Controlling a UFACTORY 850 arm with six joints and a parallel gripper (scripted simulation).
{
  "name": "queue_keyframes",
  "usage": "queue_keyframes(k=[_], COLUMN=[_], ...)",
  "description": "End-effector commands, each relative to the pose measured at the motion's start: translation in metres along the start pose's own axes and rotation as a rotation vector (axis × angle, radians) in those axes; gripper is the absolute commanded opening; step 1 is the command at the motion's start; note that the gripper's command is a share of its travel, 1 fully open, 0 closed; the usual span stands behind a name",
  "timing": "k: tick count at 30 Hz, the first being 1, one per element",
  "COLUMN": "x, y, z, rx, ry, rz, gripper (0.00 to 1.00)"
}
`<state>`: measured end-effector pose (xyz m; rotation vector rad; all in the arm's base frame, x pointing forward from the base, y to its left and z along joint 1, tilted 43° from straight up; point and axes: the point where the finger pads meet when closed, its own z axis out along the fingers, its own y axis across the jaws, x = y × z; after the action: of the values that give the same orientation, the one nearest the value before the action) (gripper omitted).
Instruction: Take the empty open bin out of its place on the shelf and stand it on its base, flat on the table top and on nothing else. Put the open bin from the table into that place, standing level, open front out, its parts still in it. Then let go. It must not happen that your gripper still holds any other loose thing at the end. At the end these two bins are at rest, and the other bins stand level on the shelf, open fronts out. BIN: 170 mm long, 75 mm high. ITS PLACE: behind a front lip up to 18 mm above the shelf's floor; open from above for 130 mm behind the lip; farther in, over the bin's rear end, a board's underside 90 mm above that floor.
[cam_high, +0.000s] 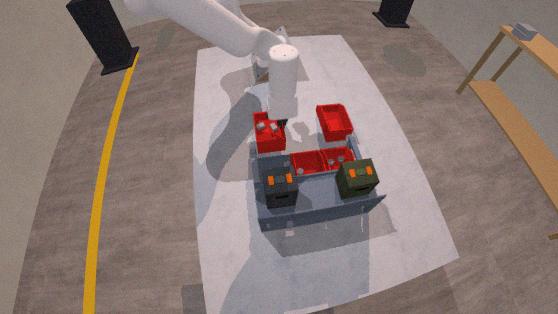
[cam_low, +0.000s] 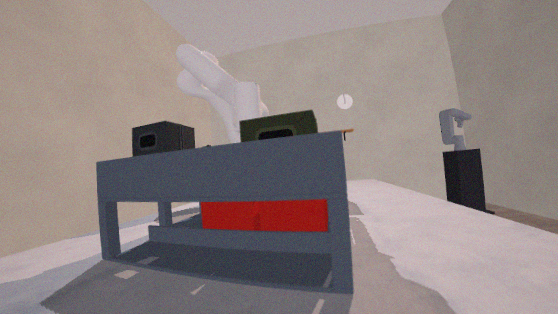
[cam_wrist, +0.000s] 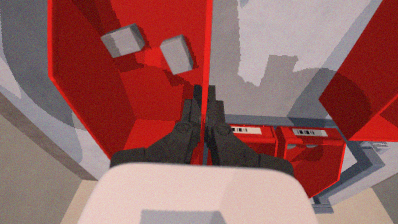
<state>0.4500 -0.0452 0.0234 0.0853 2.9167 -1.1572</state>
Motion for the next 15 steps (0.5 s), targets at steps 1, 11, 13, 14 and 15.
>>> queue_keyframes(k=[1,11,13,14,15], x=[-0.0011,-0.0068,-0.0068,-0.0072,-0.0075], y=[0.0001,0.0003,0.0003,0.0002,0.0002], z=[-0.0011,-0.0087,-0.0087,-0.0093,-0.0097], rx=[0.0,0.0,0.0,0.001,0.001], ry=[0.011,0.182,0.182,0.194,0.203], rz=[0.001,0.001,0.001,0.001,0.001], gripper=[0.0,0.0,0.0,0.0,0.0])
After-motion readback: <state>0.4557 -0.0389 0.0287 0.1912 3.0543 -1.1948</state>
